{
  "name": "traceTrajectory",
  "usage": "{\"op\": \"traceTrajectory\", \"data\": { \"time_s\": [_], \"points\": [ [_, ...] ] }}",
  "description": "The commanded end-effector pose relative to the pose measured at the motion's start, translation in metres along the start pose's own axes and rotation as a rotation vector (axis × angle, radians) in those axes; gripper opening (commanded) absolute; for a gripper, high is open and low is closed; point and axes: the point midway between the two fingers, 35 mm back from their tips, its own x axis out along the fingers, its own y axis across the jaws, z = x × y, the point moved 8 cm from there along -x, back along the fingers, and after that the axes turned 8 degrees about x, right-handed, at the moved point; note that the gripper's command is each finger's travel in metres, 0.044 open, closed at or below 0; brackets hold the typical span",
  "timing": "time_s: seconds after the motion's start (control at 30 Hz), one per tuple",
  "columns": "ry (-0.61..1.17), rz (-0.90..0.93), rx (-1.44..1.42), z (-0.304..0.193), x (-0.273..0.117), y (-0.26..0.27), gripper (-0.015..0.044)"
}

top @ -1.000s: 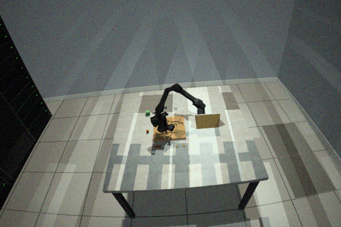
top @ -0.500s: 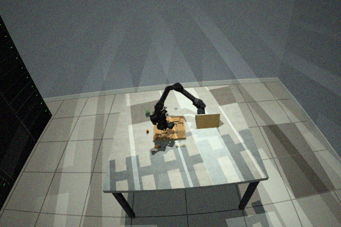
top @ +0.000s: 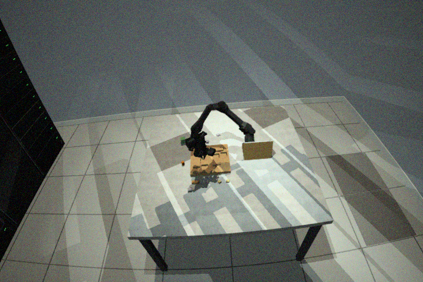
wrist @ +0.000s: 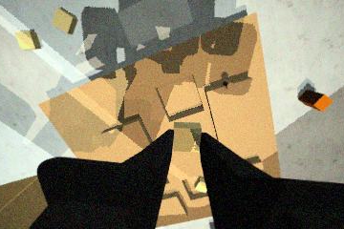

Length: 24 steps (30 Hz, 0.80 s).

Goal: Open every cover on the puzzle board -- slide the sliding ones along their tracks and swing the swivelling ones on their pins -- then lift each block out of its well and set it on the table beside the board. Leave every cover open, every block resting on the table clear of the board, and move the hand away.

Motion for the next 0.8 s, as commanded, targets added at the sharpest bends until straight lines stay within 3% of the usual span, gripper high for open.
{"op": "traceTrajectory", "data": {
  "time_s": [0.0,0.77],
  "points": [
    [0.003,0.011,0.000,-0.012,0.001,-0.011,0.0080],
    [-0.018,0.023,-0.004,-0.089,-0.006,-0.064,0.0080]
  ]
}}
